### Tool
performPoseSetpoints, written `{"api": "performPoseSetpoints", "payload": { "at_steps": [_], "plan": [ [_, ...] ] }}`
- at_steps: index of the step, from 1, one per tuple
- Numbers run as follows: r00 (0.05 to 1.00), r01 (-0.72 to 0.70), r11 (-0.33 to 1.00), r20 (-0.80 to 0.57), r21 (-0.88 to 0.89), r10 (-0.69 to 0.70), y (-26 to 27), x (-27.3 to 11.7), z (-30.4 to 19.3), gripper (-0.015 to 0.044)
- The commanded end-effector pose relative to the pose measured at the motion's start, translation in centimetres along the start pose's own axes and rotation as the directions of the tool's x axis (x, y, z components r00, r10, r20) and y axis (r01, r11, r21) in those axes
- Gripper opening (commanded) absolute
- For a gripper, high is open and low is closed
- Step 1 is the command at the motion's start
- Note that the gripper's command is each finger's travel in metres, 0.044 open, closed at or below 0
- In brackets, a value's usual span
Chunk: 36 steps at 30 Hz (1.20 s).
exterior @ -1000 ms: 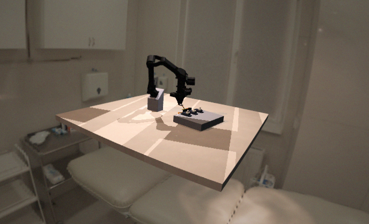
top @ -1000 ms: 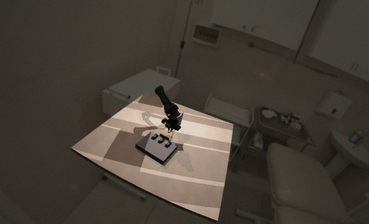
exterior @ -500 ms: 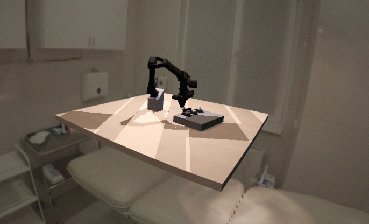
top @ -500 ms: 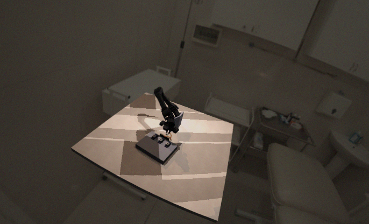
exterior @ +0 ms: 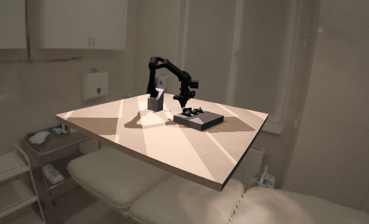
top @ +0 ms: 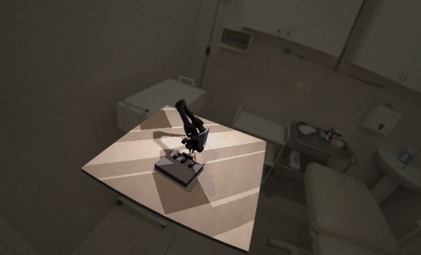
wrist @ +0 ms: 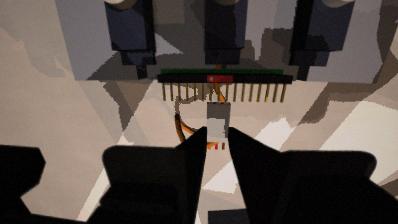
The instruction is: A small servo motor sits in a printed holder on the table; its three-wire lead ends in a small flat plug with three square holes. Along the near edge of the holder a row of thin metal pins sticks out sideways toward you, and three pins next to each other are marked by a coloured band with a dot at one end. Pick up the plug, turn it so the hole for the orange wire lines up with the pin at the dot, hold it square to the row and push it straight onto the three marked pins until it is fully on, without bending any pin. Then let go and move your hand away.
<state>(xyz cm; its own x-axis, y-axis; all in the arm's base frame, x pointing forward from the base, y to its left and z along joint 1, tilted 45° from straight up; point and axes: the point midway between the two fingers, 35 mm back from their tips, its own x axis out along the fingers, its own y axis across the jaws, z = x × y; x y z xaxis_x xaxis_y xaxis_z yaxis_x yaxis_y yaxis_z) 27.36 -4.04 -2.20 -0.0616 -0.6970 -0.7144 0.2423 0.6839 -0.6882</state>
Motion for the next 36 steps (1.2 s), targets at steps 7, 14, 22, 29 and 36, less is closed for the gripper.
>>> {"api": "performPoseSetpoints", "payload": {
  "at_steps": [7, 14, 22, 29, 36],
  "plan": [
    [1.000, 0.002, 1.000, 0.001, 0.000, -0.002, 0.0, 0.0, 0.1, 0.0000],
    [1.000, 0.002, 1.000, 0.001, 0.001, -0.002, 0.0, 0.0, 0.6, 0.0000],
    [1.000, 0.002, 1.000, 0.001, 0.001, -0.002, -0.1, 0.0, 1.1, 0.0000],
    [1.000, 0.002, 1.000, 0.001, 0.001, -0.002, -0.2, -0.1, 1.6, 0.0000],
    [1.000, 0.002, 1.000, 0.001, 0.001, -0.002, -0.3, -0.2, 2.0, 0.0000]
  ]
}}
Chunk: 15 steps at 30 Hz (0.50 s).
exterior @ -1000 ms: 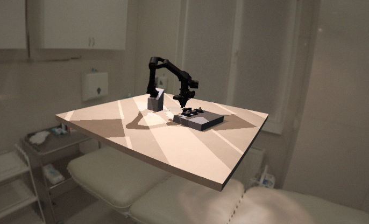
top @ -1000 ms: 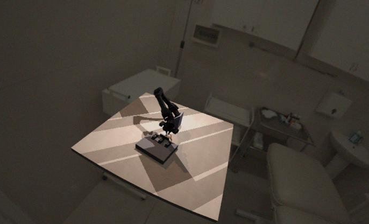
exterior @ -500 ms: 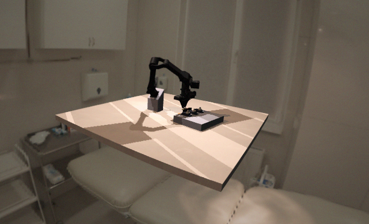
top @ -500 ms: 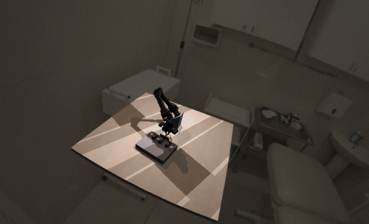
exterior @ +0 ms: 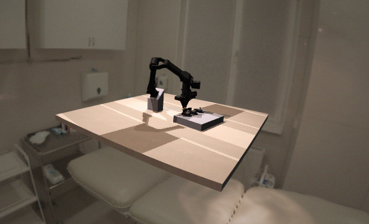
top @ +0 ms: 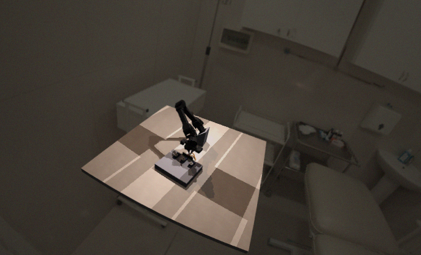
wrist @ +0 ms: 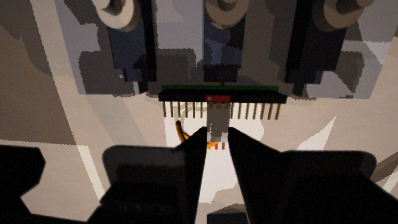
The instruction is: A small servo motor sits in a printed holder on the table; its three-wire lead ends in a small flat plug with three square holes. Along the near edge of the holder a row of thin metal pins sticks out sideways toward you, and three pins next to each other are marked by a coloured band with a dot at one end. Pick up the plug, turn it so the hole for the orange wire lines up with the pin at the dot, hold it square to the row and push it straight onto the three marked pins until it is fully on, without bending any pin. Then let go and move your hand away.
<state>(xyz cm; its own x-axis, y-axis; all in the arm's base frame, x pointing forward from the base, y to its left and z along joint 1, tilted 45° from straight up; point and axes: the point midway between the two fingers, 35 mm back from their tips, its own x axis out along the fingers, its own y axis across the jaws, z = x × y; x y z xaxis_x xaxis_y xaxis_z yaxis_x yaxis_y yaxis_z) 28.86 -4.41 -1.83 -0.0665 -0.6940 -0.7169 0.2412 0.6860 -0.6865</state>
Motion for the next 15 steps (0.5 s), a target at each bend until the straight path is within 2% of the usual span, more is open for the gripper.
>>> {"api": "performPoseSetpoints", "payload": {
  "at_steps": [1, 10, 15],
  "plan": [
    [1.000, 0.005, 1.000, 0.007, 0.002, -0.005, -0.1, -0.1, 0.5, 0.0000],
    [1.000, 0.004, 1.000, 0.007, 0.002, -0.004, 0.2, 0.1, 0.2, 0.0236],
    [1.000, 0.002, 1.000, 0.006, 0.002, -0.002, 0.3, -4.6, 0.2, 0.0368]
  ]
}}
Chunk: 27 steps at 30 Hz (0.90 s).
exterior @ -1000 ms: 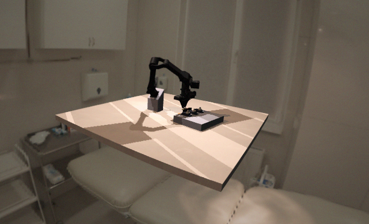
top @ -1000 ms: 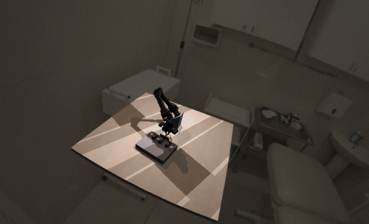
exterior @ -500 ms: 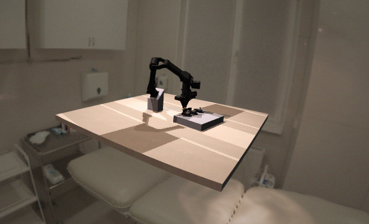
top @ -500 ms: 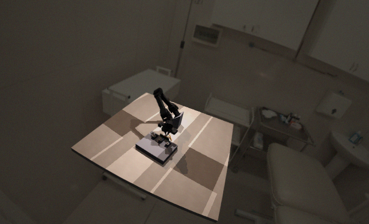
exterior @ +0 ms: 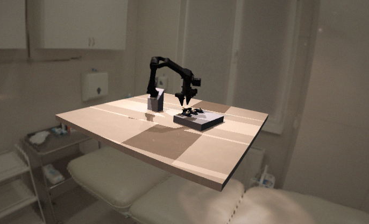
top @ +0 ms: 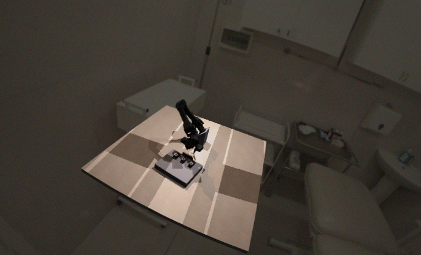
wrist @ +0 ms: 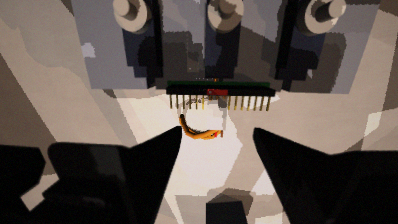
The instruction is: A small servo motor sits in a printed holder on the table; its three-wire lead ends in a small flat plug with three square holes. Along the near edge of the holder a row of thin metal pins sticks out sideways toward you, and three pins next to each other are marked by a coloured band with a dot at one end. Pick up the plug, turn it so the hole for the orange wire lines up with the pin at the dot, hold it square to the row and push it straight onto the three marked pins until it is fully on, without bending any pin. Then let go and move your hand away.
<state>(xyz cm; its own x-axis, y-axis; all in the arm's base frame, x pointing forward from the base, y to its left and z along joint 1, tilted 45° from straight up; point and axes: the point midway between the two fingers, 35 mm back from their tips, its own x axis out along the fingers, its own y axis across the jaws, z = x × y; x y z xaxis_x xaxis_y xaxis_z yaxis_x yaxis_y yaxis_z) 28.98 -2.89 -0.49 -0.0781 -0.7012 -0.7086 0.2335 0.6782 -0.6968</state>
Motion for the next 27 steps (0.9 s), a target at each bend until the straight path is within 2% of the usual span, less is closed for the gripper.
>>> {"api": "performPoseSetpoints", "payload": {
  "at_steps": [1, 3, 27],
  "plan": [
    [1.000, -0.011, 1.000, 0.015, 0.009, 0.011, 0.04, -3.41, 0.18, 0.0394],
    [1.000, -0.011, 1.000, 0.015, 0.009, 0.011, 0.02, -3.70, 0.15, 0.0440],
    [1.000, -0.011, 1.000, 0.015, 0.009, 0.011, 0.02, -3.70, 0.15, 0.0440]
  ]
}}
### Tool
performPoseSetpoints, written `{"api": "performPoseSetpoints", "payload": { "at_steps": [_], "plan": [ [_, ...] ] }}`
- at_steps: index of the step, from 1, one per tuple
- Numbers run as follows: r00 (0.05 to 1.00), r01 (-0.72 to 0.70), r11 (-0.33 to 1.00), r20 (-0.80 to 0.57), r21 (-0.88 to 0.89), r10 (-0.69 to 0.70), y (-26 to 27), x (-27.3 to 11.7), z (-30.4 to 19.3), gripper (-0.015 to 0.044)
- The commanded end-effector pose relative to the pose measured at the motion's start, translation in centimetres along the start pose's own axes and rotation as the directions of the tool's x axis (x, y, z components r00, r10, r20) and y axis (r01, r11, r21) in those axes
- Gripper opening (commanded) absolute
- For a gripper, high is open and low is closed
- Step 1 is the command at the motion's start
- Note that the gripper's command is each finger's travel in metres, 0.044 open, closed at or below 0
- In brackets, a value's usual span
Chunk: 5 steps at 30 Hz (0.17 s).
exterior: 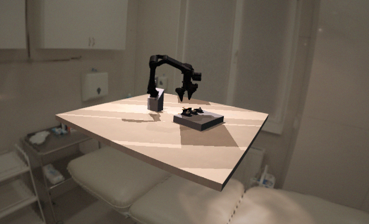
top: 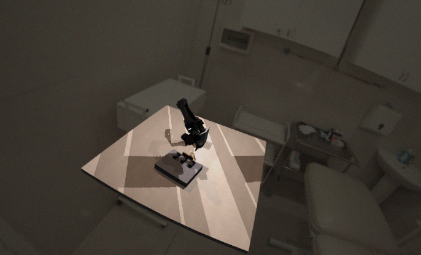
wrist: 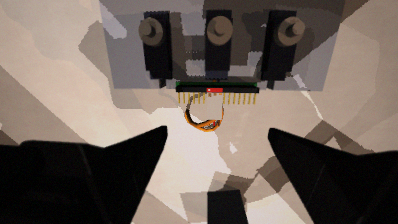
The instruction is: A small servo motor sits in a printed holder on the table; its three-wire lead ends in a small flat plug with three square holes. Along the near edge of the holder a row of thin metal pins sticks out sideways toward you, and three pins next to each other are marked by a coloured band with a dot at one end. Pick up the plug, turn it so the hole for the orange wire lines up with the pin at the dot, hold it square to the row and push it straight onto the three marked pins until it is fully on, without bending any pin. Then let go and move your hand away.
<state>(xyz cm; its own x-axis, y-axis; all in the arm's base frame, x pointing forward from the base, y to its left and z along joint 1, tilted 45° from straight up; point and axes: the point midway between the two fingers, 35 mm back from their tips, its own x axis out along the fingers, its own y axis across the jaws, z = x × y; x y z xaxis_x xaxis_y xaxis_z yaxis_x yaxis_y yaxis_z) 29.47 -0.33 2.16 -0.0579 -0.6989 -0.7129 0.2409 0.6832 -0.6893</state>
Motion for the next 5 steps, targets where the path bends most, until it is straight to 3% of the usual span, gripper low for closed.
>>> {"api": "performPoseSetpoints", "payload": {
  "at_steps": [1, 5],
  "plan": [
    [1.000, -0.001, 1.000, -0.004, 0.002, 0.001, 0.02, 0.00, -0.05, 0.0440],
    [1.000, -0.001, 1.000, -0.004, 0.002, 0.001, 0.02, 0.00, -0.05, 0.0440]
  ]
}}
